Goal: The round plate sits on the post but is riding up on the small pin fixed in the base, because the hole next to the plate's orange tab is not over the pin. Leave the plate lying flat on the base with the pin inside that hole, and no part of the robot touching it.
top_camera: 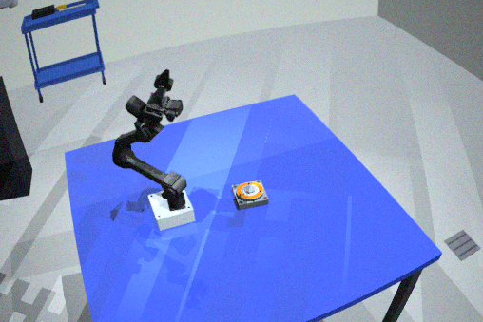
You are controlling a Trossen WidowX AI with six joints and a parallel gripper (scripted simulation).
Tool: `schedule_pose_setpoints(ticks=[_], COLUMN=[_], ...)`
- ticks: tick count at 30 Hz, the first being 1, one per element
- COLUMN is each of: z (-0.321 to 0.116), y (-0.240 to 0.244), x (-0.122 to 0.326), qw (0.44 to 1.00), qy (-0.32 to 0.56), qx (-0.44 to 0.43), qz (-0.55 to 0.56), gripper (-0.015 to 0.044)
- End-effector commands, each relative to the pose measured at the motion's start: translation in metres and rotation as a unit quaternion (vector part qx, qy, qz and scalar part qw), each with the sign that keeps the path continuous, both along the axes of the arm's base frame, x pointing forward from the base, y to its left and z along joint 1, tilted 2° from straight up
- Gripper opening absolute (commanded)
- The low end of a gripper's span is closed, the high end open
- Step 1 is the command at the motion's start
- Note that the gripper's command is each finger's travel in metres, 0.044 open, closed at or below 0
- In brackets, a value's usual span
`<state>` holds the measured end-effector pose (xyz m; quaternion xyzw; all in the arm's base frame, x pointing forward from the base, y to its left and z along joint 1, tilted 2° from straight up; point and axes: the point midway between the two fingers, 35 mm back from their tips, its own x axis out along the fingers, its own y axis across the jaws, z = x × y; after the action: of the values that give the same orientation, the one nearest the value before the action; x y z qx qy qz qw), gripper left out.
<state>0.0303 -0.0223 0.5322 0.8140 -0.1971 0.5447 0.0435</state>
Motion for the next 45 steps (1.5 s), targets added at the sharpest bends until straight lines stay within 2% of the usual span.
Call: schedule_pose_setpoints(ticks=[1,5,11,15,16,18,21,22,24,26,29,32,35,39,42,45], z=[-0.001,-0.021,-0.054,-0.109,-0.123,-0.135,-0.192,-0.212,-0.240,-0.253,-0.308,-0.350,-0.374,-0.431,-0.448,-0.472], y=[-0.002,-0.035,-0.068,-0.080,-0.080,-0.080,-0.073,-0.068,-0.061,-0.056,-0.034,-0.015,-0.002,0.031,0.040,0.051], x=[0.004,0.057,0.125,0.199,0.213,0.223,0.262,0.272,0.283,0.288,0.299,0.298,0.294,0.269,0.257,0.232], qw=[1.000,0.986,0.924,0.809,0.776,0.747,0.616,0.567,0.504,0.475,0.364,0.281,0.234,0.144,0.129,0.122], qy=[0.005,0.068,0.119,0.169,0.174,0.177,0.179,0.176,0.168,0.166,0.147,0.115,0.089,0.002,-0.034,-0.107], qx=[0.004,0.096,0.254,0.428,0.470,0.505,0.648,0.695,0.752,0.776,0.864,0.923,0.950,0.989,0.990,0.974], qz=[0.006,0.118,0.260,0.366,0.384,0.394,0.411,0.406,0.391,0.379,0.314,0.237,0.184,0.013,-0.049,-0.161], gripper=[0.0374,0.0269,0.0111,0.0006,0.0000,0.0000,0.0000,0.0000,0.0000,0.0000,0.0000,0.0000,0.0000,0.0000,0.0000,0.0000])
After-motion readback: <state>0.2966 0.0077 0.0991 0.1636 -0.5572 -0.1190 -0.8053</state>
